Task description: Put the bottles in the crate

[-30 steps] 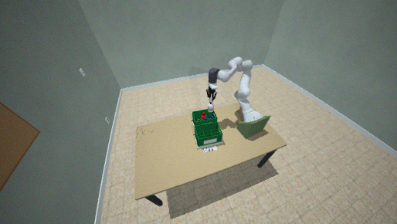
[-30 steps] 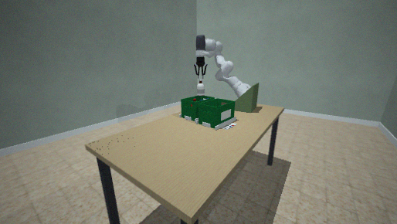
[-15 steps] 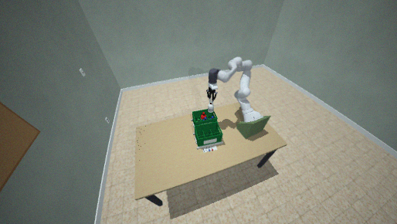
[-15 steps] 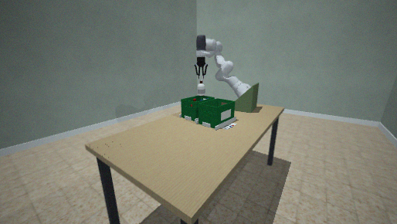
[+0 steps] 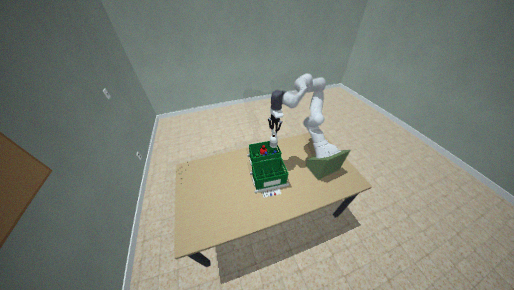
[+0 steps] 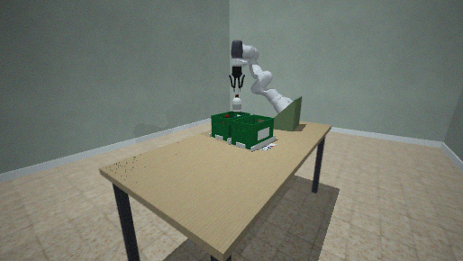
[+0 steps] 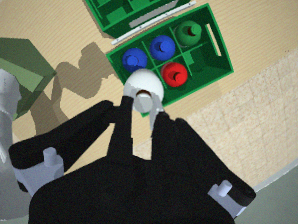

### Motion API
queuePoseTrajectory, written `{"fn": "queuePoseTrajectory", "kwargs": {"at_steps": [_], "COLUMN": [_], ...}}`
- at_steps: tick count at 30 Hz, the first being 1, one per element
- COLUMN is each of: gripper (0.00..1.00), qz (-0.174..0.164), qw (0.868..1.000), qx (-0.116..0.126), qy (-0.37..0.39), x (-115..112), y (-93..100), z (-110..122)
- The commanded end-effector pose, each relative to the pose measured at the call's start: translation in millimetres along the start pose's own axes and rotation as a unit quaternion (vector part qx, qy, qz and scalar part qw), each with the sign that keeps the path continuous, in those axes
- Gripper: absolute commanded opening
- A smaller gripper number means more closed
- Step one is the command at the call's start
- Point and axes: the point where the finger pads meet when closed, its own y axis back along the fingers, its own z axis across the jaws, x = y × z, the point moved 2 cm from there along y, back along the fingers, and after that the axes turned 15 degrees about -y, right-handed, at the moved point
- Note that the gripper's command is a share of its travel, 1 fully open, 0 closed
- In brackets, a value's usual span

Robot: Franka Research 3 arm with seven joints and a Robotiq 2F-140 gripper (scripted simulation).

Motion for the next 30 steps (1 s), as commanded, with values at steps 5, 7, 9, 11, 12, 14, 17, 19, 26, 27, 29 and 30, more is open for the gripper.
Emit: {"fn": "queuePoseTrajectory", "kwargs": {"at_steps": [5, 7, 9, 11, 12, 14, 17, 19, 26, 27, 29, 30], "gripper": [0.0, 0.0, 0.0, 0.0, 0.0, 0.0, 0.0, 0.0, 0.0, 0.0, 0.0, 0.0], "qz": [0.008, 0.008, 0.008, 0.008, 0.008, 0.008, 0.008, 0.008, 0.008, 0.008, 0.008, 0.008], "qw": [1.0, 1.0, 1.0, 1.0, 1.0, 1.0, 1.0, 1.0, 1.0, 1.0, 1.0, 1.0], "qx": [0.0, 0.0, 0.0, 0.0, 0.0, 0.0, 0.0, 0.0, 0.0, 0.0, 0.0, 0.0], "qy": [-0.012, -0.012, -0.012, -0.012, -0.012, -0.012, -0.012, -0.012, -0.012, -0.012, -0.012, -0.012], "x": [12, 15, 17, 19, 21, 22, 24, 27, 35, 36, 39, 40], "y": [5.1, 5.1, 5.1, 5.2, 5.2, 5.2, 5.2, 5.3, 5.4, 5.4, 5.4, 5.5], "z": [-11, -14, -18, -21, -22, -24, -27, -30, -42, -43, -46, -48]}}
